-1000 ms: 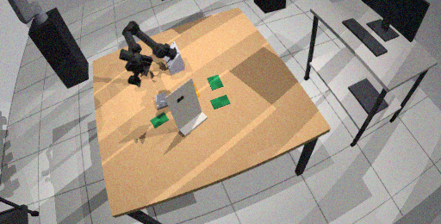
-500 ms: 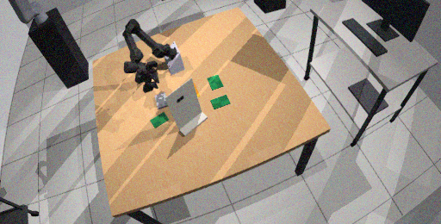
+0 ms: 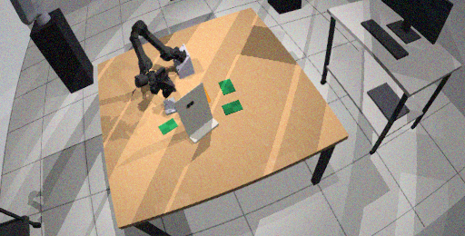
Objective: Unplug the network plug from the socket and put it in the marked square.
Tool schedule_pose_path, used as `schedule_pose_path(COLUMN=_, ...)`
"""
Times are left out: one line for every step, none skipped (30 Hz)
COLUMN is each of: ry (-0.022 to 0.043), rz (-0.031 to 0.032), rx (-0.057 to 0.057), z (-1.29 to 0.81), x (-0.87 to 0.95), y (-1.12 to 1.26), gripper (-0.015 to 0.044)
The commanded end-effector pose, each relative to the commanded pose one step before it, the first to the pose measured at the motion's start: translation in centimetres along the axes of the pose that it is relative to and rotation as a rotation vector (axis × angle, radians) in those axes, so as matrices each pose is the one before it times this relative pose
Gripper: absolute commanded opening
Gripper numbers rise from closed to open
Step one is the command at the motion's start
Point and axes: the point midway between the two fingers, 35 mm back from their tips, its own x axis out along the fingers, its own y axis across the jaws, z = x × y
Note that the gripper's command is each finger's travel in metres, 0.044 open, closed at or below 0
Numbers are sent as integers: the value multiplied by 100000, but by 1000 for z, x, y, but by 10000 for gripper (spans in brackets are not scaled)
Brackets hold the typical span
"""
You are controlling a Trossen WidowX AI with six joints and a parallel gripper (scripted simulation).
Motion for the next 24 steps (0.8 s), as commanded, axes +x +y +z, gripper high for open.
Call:
schedule_pose_path(ry=1343, rz=437, rx=2813, z=-420, x=3, y=-255, gripper=156)
schedule_pose_path(ry=0, rz=0, rx=0, z=0, x=0, y=0, gripper=156)
schedule_pose_path(ry=8, rz=-7, rx=-4, z=24, x=56, y=-3, gripper=156)
schedule_pose_path(ry=23, rz=-19, rx=-10, z=72, x=169, y=-8, gripper=156)
schedule_pose_path(ry=34, rz=-28, rx=-16, z=117, x=285, y=-11, gripper=156)
schedule_pose_path(ry=34, rz=-28, rx=-17, z=142, x=361, y=-12, gripper=156)
schedule_pose_path(ry=25, rz=-20, rx=-13, z=137, x=368, y=-9, gripper=156)
schedule_pose_path(ry=16, rz=-12, rx=-10, z=131, x=373, y=-7, gripper=156)
schedule_pose_path(ry=8, rz=-3, rx=-6, z=124, x=378, y=-4, gripper=156)
schedule_pose_path(ry=-1, rz=5, rx=-2, z=118, x=384, y=-2, gripper=156)
schedule_pose_path(ry=-9, rz=13, rx=2, z=111, x=388, y=1, gripper=156)
schedule_pose_path(ry=-18, rz=22, rx=6, z=105, x=393, y=4, gripper=156)
schedule_pose_path(ry=-10, rz=39, rx=-53, z=96, x=401, y=12, gripper=156)
schedule_pose_path(ry=-21, rz=46, rx=-38, z=89, x=406, y=14, gripper=156)
schedule_pose_path(ry=-33, rz=52, rx=-15, z=82, x=409, y=15, gripper=156)
schedule_pose_path(ry=-55, rz=53, rx=47, z=76, x=409, y=12, gripper=156)
schedule_pose_path(ry=-65, rz=60, rx=64, z=68, x=411, y=14, gripper=156)
schedule_pose_path(ry=-63, rz=51, rx=78, z=50, x=330, y=11, gripper=156)
schedule_pose_path(ry=-40, rz=34, rx=49, z=27, x=199, y=7, gripper=156)
schedule_pose_path(ry=-14, rz=12, rx=16, z=9, x=67, y=3, gripper=156)
schedule_pose_path(ry=0, rz=0, rx=0, z=0, x=0, y=0, gripper=156)
schedule_pose_path(ry=4, rz=-2, rx=-3, z=7, x=21, y=1, gripper=156)
schedule_pose_path(ry=11, rz=-6, rx=-8, z=21, x=64, y=2, gripper=156)
schedule_pose_path(ry=19, rz=-9, rx=-13, z=35, x=106, y=4, gripper=156)
